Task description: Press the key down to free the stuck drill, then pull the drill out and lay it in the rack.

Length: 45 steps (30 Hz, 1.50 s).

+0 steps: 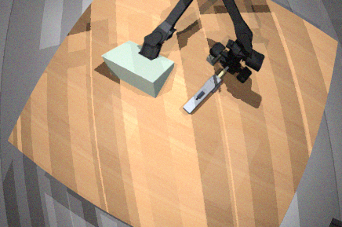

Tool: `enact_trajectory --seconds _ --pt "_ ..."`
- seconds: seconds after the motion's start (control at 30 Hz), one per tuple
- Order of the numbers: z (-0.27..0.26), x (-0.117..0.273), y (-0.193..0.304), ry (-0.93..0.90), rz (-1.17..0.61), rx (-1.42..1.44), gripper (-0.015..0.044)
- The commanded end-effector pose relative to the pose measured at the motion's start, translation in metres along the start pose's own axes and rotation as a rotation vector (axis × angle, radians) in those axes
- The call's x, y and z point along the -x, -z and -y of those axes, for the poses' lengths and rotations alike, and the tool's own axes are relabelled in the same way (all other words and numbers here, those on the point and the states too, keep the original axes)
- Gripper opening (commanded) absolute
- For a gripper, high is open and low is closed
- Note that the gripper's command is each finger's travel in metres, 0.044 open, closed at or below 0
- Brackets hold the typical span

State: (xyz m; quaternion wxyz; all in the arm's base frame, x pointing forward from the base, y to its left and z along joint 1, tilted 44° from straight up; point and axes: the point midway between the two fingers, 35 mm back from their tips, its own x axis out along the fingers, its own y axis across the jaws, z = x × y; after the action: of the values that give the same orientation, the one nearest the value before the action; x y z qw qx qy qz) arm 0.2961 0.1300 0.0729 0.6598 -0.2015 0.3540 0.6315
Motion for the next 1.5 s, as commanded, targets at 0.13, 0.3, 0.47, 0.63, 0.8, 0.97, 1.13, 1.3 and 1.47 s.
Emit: enact_trajectory --seconds 0.13,0.3,0.47,0.63,0.8,0.97,1.13,1.3,1.47 --pt "0.0 0.0 0.001 0.0 0.0 -0.001 0.0157" --pt "0.0 0.0 0.001 0.001 0.0 -0.001 0.0289" --pt "0.0 -0.001 0.004 0.009 0.006 0.004 0.042" --pt "0.001 -0.002 0.006 0.01 0.007 0.004 0.044" --pt "0.001 -0.003 0.009 0.01 0.007 0.004 0.044" --pt "0.001 -0.004 0.011 0.01 0.007 0.004 0.044" --pt "0.001 -0.005 0.013 0.01 0.007 0.004 0.044" --pt "0.001 -0.006 0.015 0.01 0.007 0.004 0.044" --pt "0.001 -0.006 0.015 0.012 0.003 0.003 0.0414"
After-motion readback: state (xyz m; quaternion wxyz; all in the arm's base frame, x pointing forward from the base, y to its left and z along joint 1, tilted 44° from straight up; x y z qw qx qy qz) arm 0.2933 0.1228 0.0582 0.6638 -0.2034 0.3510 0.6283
